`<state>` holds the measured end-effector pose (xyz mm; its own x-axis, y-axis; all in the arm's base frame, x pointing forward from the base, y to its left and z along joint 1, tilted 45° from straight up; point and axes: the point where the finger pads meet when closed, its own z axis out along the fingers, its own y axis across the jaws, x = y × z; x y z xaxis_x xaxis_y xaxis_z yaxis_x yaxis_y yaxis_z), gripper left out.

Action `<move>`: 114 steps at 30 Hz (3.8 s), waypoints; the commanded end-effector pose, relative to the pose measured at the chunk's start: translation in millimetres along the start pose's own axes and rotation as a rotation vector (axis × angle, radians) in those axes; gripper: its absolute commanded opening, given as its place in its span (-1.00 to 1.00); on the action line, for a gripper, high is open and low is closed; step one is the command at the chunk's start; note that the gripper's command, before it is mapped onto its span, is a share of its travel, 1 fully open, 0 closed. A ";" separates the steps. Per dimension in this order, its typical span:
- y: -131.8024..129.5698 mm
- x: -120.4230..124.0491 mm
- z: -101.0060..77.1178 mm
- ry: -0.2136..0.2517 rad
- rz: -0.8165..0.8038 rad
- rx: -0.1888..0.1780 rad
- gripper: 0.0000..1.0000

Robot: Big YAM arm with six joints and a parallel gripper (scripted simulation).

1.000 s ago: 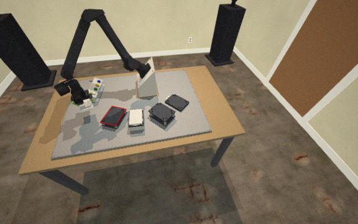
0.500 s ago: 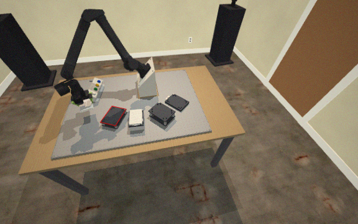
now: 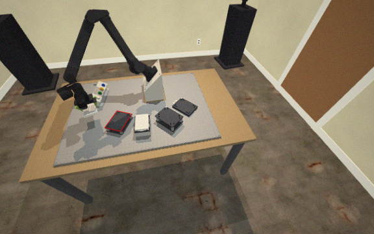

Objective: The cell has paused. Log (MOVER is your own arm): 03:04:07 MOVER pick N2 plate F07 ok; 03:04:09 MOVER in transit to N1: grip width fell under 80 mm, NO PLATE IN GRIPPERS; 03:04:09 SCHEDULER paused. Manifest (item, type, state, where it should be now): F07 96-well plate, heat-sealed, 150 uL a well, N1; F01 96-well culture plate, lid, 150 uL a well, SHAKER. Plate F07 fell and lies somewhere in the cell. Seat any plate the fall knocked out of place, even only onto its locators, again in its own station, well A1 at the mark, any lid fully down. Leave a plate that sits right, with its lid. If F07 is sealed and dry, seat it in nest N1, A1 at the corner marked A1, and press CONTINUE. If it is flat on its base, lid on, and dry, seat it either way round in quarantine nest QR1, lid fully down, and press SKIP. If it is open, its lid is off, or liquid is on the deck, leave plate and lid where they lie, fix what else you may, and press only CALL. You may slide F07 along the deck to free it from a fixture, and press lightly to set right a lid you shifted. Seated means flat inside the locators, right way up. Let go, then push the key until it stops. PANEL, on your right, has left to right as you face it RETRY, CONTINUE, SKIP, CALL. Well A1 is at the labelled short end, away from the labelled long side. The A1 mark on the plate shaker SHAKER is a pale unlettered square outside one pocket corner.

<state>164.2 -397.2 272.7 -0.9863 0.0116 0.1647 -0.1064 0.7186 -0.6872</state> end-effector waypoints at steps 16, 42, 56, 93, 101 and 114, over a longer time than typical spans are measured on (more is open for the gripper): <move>-23.2 -4.3 -12.6 -0.011 -0.479 0.042 -1.00; -14.5 -2.0 -10.7 -0.009 -0.474 0.033 -1.00; -14.5 -2.0 -10.7 -0.009 -0.474 0.033 -1.00; 36.8 -27.4 -10.4 -0.017 -0.472 0.034 -1.00; 49.4 -33.7 -9.4 -0.017 -0.474 0.031 -1.00; 66.7 -42.3 -8.3 -0.017 -0.476 0.027 -1.00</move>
<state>192.0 -349.9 221.4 -0.8152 -0.3312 0.4751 -0.5649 0.6354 -0.5264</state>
